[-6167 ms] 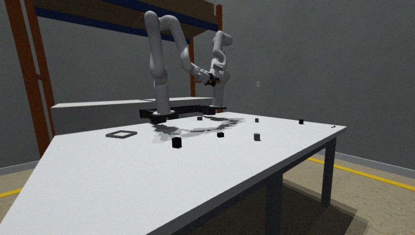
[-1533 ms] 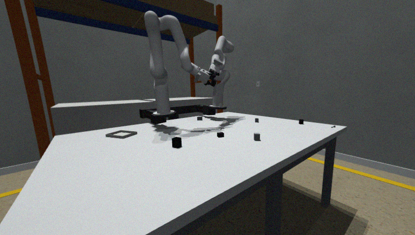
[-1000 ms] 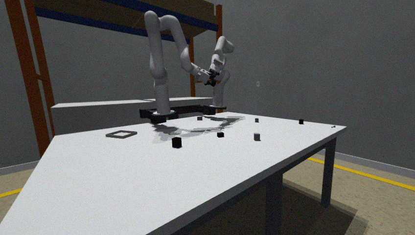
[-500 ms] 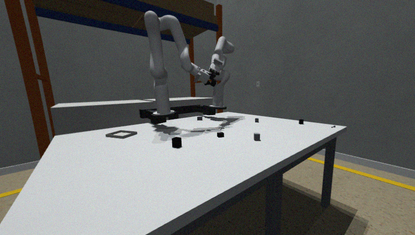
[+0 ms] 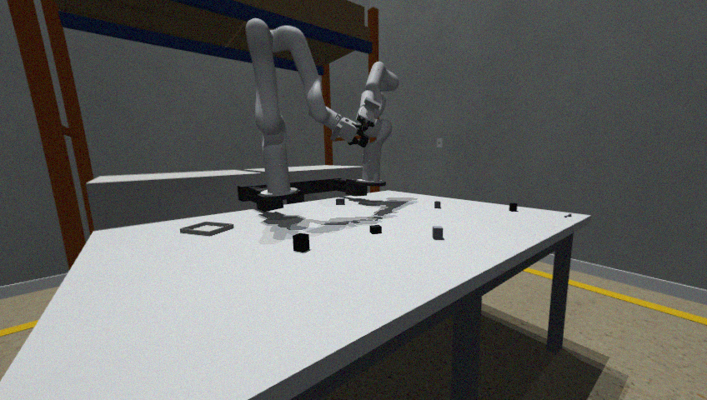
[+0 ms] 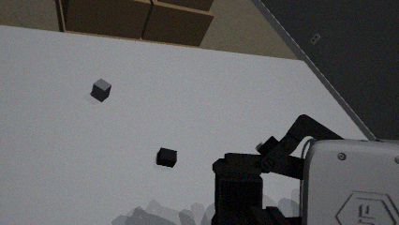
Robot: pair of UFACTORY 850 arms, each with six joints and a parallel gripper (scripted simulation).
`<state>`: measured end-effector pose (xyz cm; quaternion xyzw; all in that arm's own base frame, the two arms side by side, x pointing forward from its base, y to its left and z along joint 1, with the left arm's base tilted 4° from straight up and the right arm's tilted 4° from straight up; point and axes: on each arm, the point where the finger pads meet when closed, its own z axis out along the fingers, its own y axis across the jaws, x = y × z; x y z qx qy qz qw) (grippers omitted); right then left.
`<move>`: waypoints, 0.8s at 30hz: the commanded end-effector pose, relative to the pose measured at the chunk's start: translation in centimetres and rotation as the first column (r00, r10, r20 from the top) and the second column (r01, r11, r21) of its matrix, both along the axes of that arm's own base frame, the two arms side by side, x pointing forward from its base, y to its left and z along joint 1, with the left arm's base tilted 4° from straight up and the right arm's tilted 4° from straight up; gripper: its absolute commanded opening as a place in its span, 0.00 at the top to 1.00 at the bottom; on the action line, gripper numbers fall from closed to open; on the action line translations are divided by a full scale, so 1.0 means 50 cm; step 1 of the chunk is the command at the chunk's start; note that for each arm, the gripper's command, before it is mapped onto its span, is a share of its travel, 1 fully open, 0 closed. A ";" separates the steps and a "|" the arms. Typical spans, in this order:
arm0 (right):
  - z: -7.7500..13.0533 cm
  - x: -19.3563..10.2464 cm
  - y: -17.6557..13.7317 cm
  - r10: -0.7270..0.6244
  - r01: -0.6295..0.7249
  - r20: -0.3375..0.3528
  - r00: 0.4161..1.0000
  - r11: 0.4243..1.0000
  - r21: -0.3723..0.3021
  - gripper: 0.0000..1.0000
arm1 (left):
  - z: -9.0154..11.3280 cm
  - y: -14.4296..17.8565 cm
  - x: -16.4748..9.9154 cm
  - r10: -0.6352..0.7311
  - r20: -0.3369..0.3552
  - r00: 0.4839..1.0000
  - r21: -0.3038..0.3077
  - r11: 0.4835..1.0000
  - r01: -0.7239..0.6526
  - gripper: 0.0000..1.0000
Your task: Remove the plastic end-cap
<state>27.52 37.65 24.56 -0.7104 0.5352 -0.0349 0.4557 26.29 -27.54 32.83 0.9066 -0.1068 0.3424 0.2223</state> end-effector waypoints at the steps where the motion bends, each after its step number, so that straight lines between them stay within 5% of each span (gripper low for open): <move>1: 0.001 0.001 0.001 0.000 0.000 0.001 1.000 1.000 0.001 1.00 | 0.026 -0.029 0.057 -0.010 -0.033 0.999 0.011 1.000 0.010 1.00; 6: 0.001 0.001 0.001 0.000 0.000 0.001 1.000 1.000 0.001 1.00 | 0.038 -0.043 0.111 -0.017 -0.071 0.997 0.027 0.999 0.019 1.00; 24: 0.001 0.001 0.001 0.000 0.000 0.001 1.000 1.000 0.001 1.00 | 0.040 -0.044 0.121 -0.018 -0.077 0.997 0.031 0.999 0.020 1.00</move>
